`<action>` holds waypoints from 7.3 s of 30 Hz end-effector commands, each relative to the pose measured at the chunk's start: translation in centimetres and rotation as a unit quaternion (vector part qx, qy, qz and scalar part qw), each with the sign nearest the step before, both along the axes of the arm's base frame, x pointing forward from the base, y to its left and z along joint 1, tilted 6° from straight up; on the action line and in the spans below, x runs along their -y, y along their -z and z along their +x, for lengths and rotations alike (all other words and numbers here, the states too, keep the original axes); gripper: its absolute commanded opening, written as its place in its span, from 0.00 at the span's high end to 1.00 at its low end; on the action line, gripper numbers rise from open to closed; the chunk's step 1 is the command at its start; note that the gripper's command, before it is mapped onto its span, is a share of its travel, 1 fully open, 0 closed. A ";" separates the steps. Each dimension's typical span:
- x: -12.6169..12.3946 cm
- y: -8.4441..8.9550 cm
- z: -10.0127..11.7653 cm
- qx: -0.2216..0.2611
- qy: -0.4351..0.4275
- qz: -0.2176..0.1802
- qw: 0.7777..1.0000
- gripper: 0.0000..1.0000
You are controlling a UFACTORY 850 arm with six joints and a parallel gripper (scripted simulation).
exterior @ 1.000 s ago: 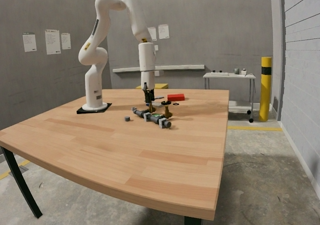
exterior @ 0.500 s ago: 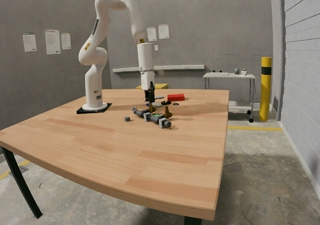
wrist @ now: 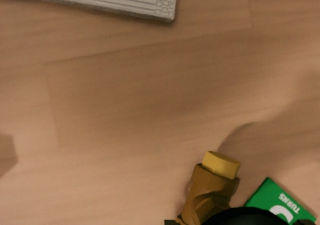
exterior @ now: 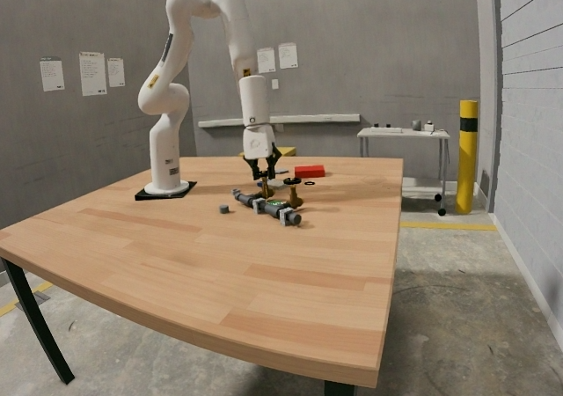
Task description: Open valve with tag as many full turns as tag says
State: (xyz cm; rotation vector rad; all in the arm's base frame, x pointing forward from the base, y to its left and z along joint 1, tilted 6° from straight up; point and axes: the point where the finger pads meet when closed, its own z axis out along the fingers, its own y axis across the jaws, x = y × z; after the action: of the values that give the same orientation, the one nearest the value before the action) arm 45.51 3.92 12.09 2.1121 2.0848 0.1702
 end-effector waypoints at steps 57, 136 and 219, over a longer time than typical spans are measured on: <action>0.0 -0.1 0.1 -0.048 -0.048 0.037 0.997 0.00; 0.0 -0.1 0.1 -0.010 0.979 0.155 0.128 0.00; 0.0 -0.1 0.1 -0.013 0.971 0.156 0.178 1.00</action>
State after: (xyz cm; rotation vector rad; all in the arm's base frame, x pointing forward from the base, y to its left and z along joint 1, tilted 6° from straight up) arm 45.50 3.94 12.10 2.6053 -1.9215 0.0866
